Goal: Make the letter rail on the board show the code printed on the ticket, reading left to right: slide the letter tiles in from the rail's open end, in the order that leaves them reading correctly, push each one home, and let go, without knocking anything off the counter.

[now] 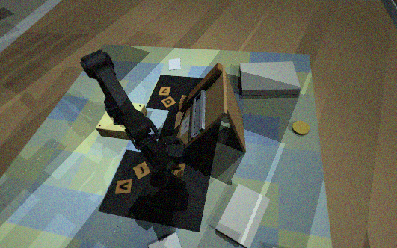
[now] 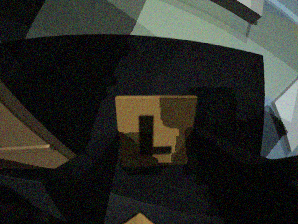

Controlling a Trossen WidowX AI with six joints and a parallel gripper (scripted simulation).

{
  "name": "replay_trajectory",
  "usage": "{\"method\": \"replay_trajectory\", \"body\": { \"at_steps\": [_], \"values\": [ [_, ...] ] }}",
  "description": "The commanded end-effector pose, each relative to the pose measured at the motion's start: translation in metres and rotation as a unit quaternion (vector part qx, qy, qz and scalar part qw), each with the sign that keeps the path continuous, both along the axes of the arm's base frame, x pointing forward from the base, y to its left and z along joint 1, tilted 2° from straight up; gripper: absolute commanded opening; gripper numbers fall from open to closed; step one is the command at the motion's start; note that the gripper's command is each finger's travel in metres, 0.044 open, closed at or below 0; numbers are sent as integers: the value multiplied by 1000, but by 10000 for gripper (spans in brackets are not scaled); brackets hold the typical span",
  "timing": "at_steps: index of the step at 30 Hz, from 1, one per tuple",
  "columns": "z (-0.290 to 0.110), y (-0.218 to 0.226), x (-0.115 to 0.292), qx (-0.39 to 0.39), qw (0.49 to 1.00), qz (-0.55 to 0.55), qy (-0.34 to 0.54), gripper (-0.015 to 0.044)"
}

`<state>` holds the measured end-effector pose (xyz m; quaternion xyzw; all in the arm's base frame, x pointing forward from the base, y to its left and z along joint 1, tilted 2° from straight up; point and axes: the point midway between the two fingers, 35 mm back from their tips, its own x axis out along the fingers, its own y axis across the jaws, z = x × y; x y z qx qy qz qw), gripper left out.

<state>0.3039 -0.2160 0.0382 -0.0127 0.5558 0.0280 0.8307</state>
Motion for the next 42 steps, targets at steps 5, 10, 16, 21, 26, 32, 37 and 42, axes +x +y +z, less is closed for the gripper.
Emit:
{"method": "replay_trajectory", "body": {
  "at_steps": [5, 10, 16, 21, 26, 32, 37, 42],
  "values": [
    [45, 4, 41, 13, 990, 15, -137, 0],
    [75, 10, 60, 23, 976, 36, -214, 0],
    [90, 14, 68, 28, 967, 49, -249, 0],
    [90, 14, 67, 28, 967, 49, -249, 0],
    [90, 14, 68, 28, 967, 49, -249, 0],
    [89, 15, 67, 28, 967, 49, -249, 0],
    [89, 17, 66, 28, 967, 49, -249, 0],
    [89, 20, 66, 28, 967, 49, -249, 0]
  ]
}}
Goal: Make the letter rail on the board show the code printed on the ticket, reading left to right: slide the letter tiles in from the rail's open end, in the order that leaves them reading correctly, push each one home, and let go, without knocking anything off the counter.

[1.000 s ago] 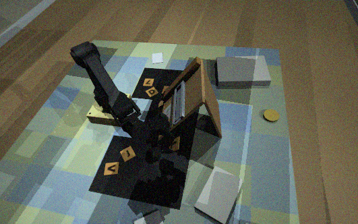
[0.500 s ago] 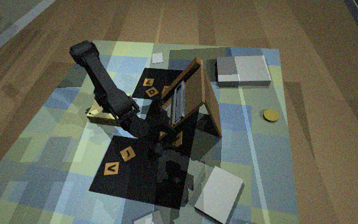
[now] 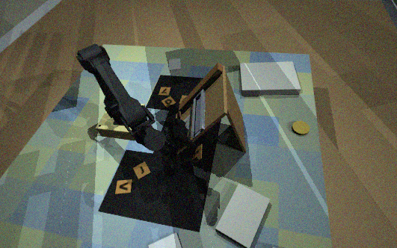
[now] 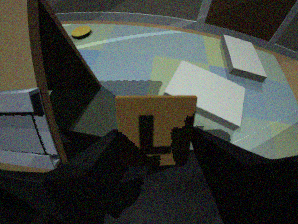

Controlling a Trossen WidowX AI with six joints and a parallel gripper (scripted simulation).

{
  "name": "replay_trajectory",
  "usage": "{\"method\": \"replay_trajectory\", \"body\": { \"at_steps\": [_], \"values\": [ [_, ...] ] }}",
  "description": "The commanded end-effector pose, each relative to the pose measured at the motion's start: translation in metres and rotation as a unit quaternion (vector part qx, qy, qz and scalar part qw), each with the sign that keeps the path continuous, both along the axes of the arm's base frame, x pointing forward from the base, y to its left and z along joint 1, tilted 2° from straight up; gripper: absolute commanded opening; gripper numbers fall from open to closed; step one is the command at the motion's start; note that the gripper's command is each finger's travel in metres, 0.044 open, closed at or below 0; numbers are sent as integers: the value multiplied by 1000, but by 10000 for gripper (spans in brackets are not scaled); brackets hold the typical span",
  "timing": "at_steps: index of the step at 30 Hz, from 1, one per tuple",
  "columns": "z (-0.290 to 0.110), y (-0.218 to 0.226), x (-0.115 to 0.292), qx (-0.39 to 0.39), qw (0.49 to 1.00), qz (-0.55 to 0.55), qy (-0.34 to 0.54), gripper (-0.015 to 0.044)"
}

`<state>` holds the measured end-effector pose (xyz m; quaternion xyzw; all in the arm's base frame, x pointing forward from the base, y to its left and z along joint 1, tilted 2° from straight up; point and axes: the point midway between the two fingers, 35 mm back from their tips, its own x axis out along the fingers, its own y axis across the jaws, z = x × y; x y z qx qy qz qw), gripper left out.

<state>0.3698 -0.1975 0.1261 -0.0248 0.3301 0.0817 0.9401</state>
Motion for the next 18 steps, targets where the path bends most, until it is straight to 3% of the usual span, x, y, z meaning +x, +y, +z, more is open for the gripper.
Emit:
{"method": "replay_trajectory", "body": {
  "at_steps": [1, 18],
  "values": [
    [1, 2, 0, 1, 1000, -2, -1, 0],
    [1, 11, -2, 2, 1000, -2, -1, 0]
  ]
}}
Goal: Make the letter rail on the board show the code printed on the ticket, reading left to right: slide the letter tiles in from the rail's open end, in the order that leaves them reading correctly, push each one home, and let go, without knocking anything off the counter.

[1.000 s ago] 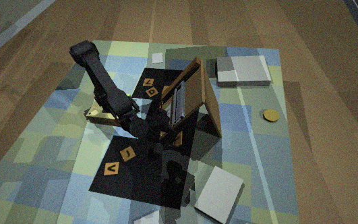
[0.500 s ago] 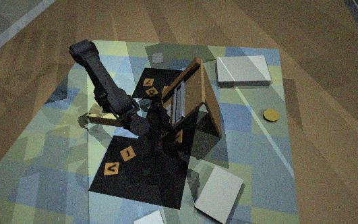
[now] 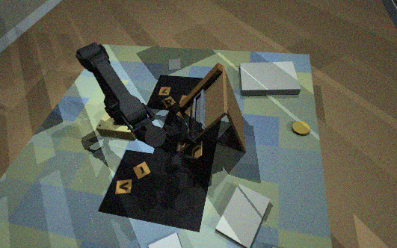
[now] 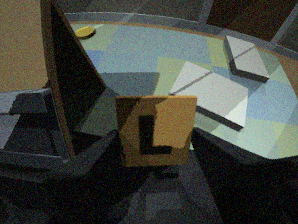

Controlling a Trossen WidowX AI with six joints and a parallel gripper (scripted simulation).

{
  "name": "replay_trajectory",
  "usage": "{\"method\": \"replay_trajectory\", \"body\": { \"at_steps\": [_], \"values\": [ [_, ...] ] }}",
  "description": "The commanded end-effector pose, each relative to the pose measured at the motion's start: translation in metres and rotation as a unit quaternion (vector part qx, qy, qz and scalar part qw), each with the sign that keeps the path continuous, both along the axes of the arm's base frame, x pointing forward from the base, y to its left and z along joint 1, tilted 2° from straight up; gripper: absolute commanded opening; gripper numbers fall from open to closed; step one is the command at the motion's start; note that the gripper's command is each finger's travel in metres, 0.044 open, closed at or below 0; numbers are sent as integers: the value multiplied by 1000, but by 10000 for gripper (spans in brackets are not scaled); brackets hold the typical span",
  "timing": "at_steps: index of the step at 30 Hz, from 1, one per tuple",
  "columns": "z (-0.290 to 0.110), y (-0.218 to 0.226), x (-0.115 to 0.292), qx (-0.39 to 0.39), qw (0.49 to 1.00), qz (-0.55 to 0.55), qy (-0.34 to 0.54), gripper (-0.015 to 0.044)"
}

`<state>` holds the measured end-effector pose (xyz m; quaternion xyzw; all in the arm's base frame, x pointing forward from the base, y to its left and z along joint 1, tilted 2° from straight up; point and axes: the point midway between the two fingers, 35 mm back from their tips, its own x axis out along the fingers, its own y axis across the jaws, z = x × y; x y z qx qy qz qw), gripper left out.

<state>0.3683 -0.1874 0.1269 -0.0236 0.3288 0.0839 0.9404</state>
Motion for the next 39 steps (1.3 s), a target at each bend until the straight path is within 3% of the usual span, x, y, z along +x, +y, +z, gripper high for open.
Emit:
{"method": "replay_trajectory", "body": {
  "at_steps": [1, 39],
  "values": [
    [1, 1, 0, 0, 1000, -3, 0, 0],
    [1, 20, -3, 1, 1000, -3, 0, 0]
  ]
}}
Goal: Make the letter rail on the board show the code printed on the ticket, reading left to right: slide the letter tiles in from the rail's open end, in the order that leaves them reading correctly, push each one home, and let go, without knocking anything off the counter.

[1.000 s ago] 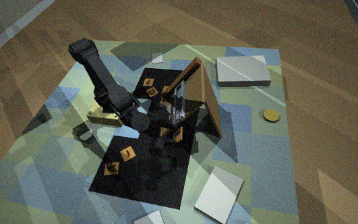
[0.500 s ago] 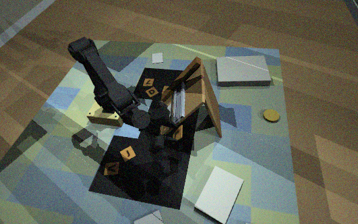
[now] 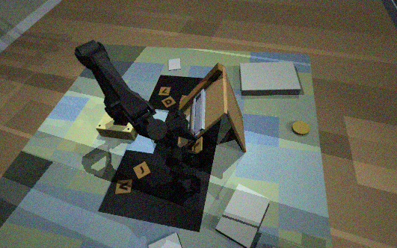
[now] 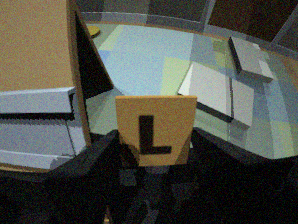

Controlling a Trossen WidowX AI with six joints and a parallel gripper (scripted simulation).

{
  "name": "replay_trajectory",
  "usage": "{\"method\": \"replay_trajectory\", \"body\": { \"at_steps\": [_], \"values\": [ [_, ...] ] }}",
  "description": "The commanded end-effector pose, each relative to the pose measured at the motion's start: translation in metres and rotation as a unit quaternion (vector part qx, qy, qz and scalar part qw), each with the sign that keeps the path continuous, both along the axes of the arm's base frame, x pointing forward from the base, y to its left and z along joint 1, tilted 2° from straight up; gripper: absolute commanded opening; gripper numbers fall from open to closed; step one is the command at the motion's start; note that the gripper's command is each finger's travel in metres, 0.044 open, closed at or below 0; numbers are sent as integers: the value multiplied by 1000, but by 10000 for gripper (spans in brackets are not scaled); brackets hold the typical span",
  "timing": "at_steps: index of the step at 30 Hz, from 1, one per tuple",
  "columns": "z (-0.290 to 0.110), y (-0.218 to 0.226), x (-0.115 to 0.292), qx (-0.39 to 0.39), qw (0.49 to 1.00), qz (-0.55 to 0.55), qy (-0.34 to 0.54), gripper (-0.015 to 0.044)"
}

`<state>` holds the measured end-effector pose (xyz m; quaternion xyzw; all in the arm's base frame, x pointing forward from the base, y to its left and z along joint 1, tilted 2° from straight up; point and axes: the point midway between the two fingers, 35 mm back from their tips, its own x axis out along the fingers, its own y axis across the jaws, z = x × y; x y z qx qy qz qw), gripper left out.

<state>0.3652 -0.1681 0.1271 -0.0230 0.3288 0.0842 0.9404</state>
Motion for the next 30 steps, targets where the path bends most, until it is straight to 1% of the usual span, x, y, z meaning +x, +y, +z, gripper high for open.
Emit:
{"method": "replay_trajectory", "body": {
  "at_steps": [1, 30],
  "values": [
    [0, 1, 0, 0, 1000, -3, 0, 0],
    [1, 16, -2, 1, 1000, -3, 0, 0]
  ]
}}
